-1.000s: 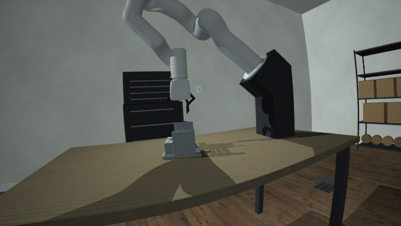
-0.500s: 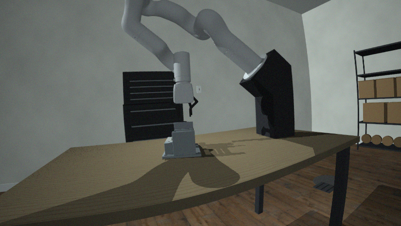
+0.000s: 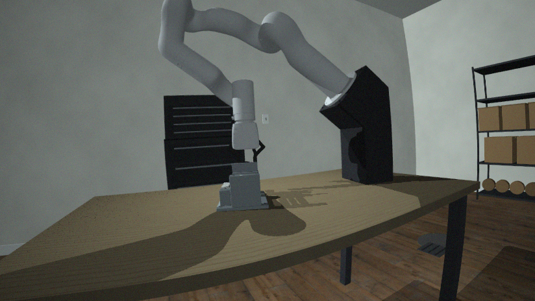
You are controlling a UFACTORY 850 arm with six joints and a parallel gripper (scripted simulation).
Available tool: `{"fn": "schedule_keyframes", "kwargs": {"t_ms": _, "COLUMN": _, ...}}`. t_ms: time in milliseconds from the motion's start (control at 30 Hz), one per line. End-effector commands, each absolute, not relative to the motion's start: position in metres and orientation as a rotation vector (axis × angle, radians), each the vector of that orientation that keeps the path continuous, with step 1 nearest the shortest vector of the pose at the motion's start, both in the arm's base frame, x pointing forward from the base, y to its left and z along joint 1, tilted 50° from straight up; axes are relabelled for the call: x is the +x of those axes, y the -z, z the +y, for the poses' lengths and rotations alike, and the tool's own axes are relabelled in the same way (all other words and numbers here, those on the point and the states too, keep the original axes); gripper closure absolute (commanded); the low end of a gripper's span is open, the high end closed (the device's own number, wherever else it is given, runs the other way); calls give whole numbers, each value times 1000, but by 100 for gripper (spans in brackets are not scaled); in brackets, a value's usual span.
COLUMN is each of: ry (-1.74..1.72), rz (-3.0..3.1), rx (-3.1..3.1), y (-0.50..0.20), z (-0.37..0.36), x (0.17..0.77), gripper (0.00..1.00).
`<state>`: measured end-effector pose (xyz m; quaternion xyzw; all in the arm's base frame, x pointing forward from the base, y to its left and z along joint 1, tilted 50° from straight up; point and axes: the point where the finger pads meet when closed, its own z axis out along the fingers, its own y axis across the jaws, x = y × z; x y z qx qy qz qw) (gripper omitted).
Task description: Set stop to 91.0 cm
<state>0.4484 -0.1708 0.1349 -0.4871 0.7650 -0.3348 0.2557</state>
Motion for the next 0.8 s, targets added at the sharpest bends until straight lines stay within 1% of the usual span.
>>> {"fn": "schedule_keyframes", "kwargs": {"t_ms": 0, "ry": 909, "rz": 2077, "rx": -1322, "y": -134, "z": -171, "x": 449, "gripper": 43}}
{"fn": "schedule_keyframes", "kwargs": {"t_ms": 233, "ry": 909, "rz": 2077, "rx": -1322, "y": -129, "z": -173, "x": 455, "gripper": 43}}
{"fn": "schedule_keyframes", "kwargs": {"t_ms": 767, "ry": 909, "rz": 2077, "rx": -1322, "y": -99, "z": -186, "x": 489, "gripper": 43}}
